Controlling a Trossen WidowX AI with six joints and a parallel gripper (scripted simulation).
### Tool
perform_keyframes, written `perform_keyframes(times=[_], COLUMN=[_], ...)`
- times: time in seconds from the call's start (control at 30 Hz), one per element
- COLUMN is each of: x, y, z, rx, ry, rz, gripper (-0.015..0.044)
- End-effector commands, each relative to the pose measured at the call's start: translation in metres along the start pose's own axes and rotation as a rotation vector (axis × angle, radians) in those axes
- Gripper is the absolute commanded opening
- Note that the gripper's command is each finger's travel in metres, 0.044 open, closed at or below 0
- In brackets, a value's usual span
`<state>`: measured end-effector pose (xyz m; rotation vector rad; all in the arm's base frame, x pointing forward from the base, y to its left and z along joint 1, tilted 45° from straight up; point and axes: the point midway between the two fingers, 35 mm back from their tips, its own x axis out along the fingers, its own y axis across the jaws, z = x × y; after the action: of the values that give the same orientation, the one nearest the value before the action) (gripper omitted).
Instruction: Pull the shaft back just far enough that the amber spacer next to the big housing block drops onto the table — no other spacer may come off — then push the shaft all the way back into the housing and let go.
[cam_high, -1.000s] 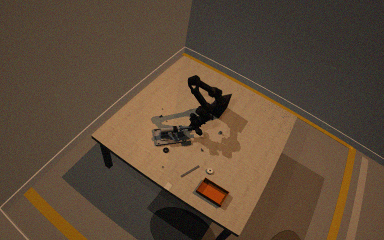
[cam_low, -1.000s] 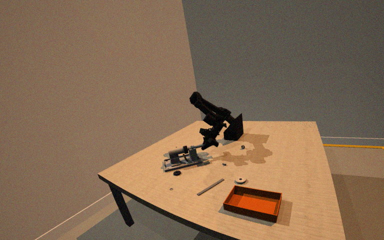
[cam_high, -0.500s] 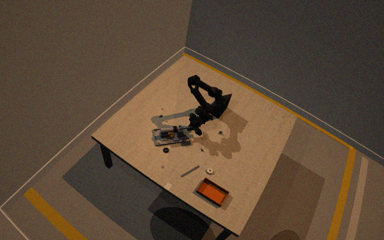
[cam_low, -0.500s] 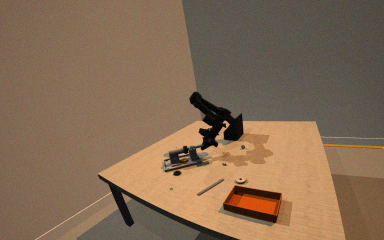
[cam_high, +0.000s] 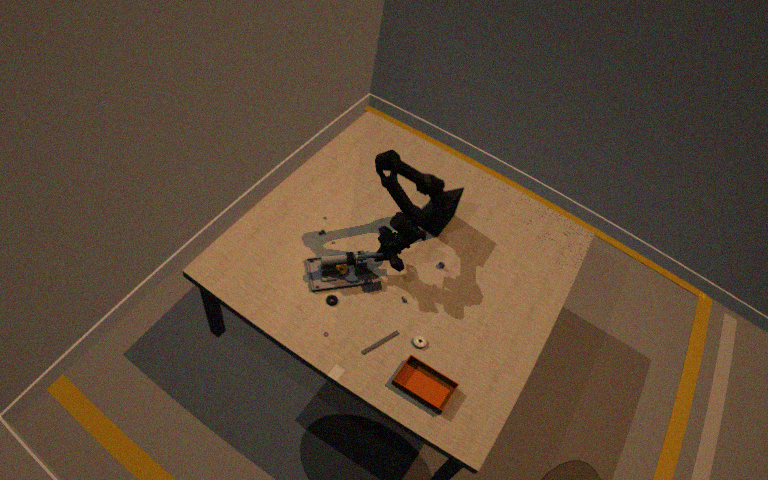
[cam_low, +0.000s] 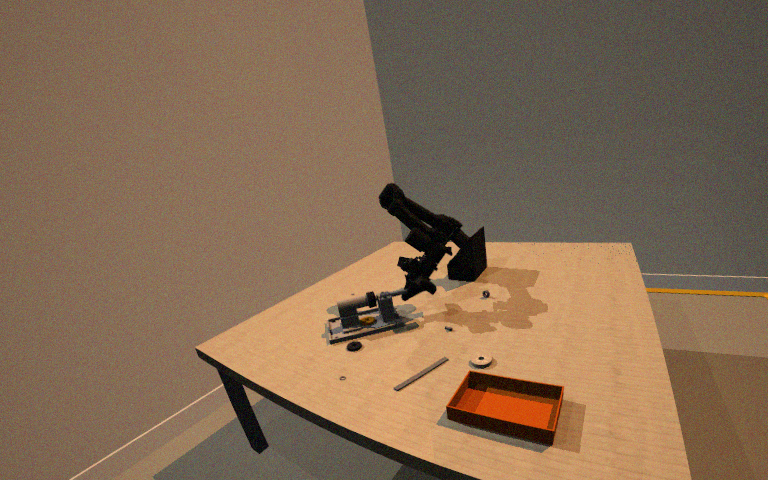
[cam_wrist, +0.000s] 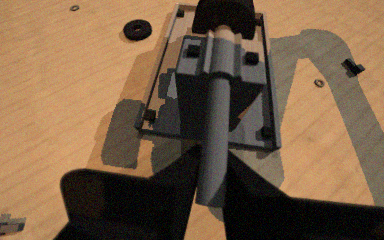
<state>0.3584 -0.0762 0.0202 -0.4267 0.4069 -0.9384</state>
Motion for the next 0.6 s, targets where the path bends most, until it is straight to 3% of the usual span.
perform_keyframes(times=[0.0, 0.57], x=[0.0054, 0.0045], y=[-0.0003, -0.0003], z=[0.0052, 0.0044], rx=[0.013, 0.013], ry=[-0.004, -0.004], rz=[-0.003, -0.003], gripper=[0.0000, 0.0000])
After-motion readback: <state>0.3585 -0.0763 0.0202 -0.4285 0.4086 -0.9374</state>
